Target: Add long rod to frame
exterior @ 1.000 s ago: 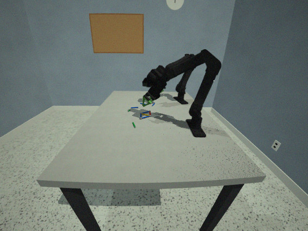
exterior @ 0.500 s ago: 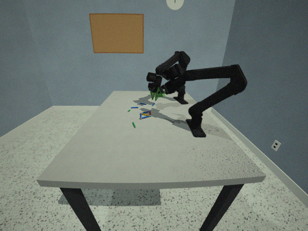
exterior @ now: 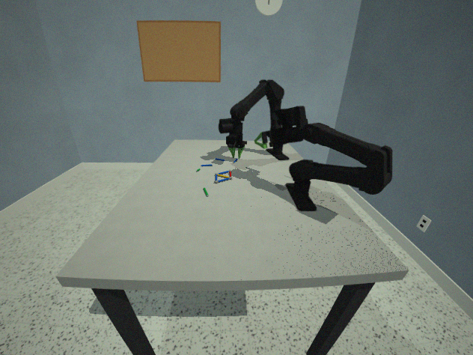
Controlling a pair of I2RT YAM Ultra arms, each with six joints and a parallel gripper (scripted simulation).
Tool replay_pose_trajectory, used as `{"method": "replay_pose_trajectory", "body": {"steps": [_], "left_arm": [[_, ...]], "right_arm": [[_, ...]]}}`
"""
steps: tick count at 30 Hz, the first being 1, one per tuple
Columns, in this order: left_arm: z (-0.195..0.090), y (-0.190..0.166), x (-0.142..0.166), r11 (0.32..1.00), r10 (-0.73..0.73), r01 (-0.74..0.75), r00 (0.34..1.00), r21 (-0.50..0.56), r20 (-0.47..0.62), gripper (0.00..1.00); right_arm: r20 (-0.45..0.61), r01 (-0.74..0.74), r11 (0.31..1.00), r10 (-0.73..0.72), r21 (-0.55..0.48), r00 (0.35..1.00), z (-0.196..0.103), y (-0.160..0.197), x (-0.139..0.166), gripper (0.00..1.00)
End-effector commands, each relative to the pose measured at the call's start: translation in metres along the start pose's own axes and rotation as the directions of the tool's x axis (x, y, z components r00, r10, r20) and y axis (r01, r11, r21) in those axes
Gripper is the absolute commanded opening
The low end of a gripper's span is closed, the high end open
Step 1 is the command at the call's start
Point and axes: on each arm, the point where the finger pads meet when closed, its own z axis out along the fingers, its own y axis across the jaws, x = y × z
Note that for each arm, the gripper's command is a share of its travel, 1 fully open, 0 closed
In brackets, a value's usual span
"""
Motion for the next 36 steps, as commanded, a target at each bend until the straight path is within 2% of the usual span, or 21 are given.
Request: {"method": "replay_pose_trajectory", "body": {"steps": [1,6,8,17,24,36], "left_arm": [[-0.007,-0.006,0.001,1.000,0.006,-0.007,0.999,0.019,0.038,1.00],[-0.009,-0.009,0.002,0.999,0.010,-0.012,0.998,0.033,0.058,1.00],[-0.013,-0.012,-0.009,0.999,0.015,-0.019,0.995,0.043,0.101,1.00],[-0.013,-0.012,-0.009,0.999,0.015,-0.019,0.994,0.044,0.104,1.00],[-0.013,-0.012,-0.009,0.999,0.015,-0.019,0.994,0.044,0.104,1.00],[-0.013,-0.012,-0.009,0.999,0.015,-0.019,0.994,0.044,0.104,1.00]], "right_arm": [[0.009,0.010,1.000,-0.010,0.010,1.000,-0.008,-0.006,-0.004,0.33],[0.008,0.010,1.000,-0.010,0.009,1.000,-0.011,-0.008,-0.003,0.33],[0.008,0.010,1.000,-0.010,0.008,1.000,-0.011,-0.007,-0.003,0.33],[0.012,0.007,1.000,-0.007,0.012,1.000,-0.011,-0.008,-0.004,0.33],[0.020,0.009,1.000,-0.010,0.020,1.000,-0.004,-0.019,-0.013,0.33],[0.004,0.007,1.000,-0.007,0.004,1.000,0.018,-0.014,-0.007,0.33]]}}
